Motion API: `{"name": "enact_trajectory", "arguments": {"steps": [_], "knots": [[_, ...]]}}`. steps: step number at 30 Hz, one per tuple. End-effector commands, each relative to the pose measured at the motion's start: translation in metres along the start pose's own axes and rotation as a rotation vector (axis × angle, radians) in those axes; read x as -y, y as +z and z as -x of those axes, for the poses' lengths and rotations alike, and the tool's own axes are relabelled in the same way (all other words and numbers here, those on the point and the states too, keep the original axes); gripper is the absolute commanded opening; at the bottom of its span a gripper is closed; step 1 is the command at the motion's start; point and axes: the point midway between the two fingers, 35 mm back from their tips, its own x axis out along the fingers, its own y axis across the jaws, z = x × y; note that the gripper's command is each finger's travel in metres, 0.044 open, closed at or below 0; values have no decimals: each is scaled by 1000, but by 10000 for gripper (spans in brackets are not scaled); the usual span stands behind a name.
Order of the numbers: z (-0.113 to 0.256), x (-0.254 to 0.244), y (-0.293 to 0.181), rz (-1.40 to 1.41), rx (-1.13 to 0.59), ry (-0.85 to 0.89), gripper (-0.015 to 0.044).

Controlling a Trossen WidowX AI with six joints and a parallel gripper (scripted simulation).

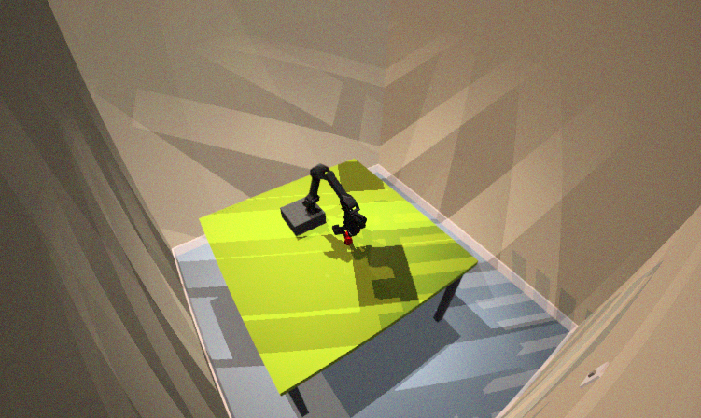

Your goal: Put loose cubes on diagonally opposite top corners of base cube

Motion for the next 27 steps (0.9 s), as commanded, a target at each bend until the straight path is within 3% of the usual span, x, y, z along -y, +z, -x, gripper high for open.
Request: {"name": "enact_trajectory", "arguments": {"steps": [1,18,25,27], "knots": [[8,-1,1,0,4,3,205],[37,-1,1,0,5,3,205],[45,0,1,1,3,2,389],[47,0,1,1,3,2,400]]}}
